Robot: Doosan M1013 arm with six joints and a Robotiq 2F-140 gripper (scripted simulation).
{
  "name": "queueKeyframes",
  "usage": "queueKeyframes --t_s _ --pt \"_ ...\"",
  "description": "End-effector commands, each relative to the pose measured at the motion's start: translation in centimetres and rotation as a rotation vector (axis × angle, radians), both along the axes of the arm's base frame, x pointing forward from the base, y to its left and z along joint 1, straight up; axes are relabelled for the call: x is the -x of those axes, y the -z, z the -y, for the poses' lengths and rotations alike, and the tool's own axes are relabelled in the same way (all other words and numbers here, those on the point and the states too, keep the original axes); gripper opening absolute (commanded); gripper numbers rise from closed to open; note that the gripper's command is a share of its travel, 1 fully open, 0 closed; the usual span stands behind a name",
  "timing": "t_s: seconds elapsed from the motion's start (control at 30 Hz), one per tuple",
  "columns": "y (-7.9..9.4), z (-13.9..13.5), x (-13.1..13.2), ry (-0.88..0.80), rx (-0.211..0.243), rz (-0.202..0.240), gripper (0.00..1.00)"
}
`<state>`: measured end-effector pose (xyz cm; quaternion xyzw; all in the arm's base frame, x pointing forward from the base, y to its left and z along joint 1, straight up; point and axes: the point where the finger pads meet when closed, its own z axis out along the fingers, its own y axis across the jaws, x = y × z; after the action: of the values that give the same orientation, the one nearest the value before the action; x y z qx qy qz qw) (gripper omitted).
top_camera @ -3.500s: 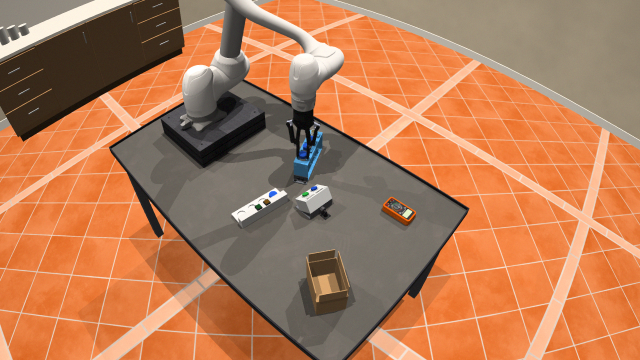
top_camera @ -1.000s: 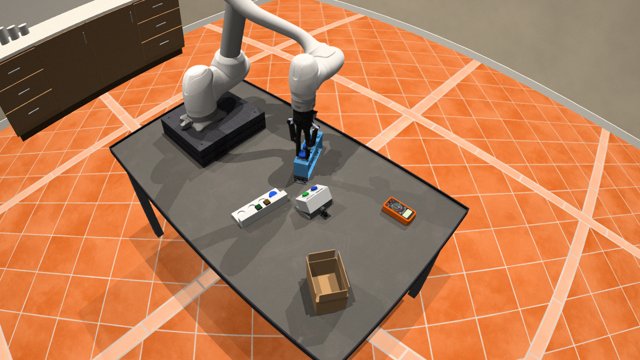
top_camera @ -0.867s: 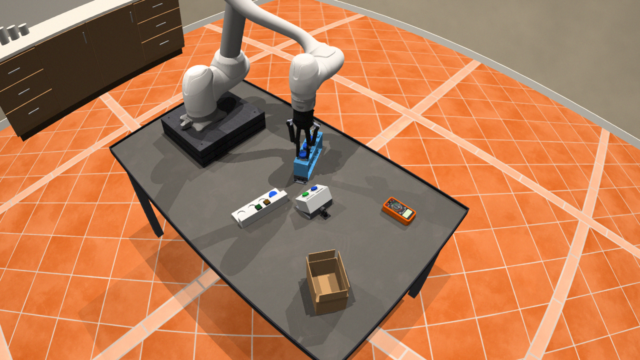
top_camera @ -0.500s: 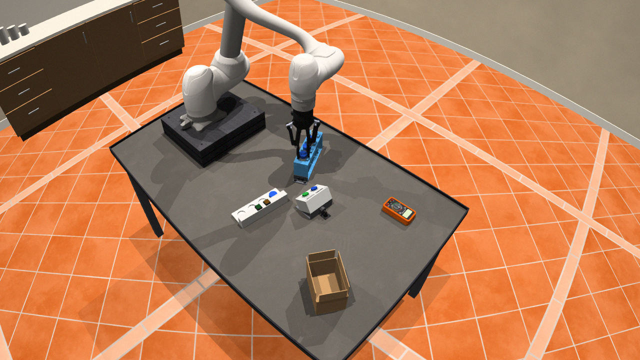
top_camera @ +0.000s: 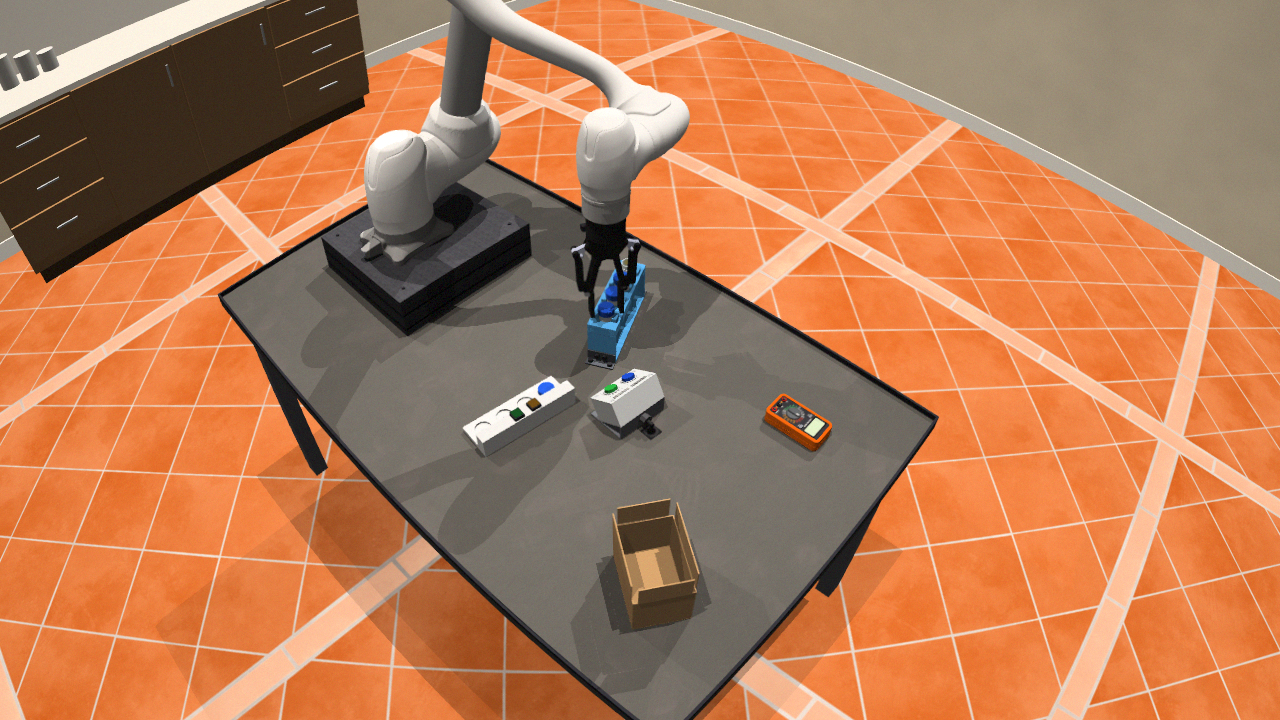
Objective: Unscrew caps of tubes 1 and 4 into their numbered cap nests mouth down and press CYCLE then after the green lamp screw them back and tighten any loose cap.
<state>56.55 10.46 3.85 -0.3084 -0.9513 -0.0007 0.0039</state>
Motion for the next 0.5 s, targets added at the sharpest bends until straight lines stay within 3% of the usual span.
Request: queueKeyframes --t_s 0.0,0.37,0.43,0.47 --pt "-0.07 -0.01 -0.06 0.083 0.000 0.001 0.41" --pt "-0.07 -0.01 -0.06 0.814 0.002 -0.003 0.41" --pt "-0.07 -0.01 -0.06 0.814 0.002 -0.003 0.41" --pt "-0.07 -0.01 -0.06 0.918 0.005 -0.003 0.41"
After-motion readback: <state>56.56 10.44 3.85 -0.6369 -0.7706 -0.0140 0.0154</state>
